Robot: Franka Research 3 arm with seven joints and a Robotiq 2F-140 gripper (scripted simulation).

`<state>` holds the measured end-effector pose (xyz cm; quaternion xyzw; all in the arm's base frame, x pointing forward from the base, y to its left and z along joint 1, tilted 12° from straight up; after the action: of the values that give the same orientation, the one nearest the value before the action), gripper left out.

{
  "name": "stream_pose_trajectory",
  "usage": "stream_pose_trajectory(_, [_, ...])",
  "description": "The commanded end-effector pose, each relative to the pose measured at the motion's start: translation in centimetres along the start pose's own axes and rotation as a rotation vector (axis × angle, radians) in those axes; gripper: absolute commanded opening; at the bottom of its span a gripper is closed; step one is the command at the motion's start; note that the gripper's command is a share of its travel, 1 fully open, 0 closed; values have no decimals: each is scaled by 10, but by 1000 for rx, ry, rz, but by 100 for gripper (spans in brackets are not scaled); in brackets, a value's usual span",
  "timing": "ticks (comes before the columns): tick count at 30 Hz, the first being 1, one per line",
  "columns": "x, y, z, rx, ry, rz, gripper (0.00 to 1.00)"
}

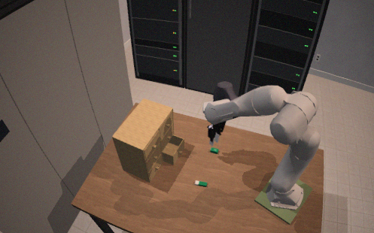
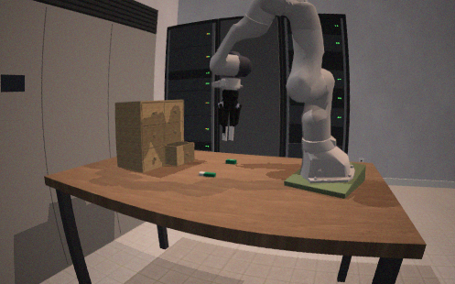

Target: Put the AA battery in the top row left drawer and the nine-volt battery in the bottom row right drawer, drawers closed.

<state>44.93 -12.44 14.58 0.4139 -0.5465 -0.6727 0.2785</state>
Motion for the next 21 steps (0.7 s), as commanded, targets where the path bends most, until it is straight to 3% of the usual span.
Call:
stream_pose_trajectory(1, [0,1,-2,4,17,2,20])
stream_pose_trajectory(5, [0,1,-2,4,17,2,20])
stream_pose_trajectory(6, [4,-6,-4,2,105,10,20])
stream_pose_trajectory(21, [4,-6,-4,2,105,10,20])
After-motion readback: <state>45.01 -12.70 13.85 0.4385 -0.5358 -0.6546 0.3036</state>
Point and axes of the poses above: the point where the finger pads meet when closed, its own y axis back along the fingers, its own x axis across the jaws, z = x × y, the point moved 4 cm from there along y, back along the fingers, and after that the axes turned 10 degrees about -y, right-handed, at the moved point
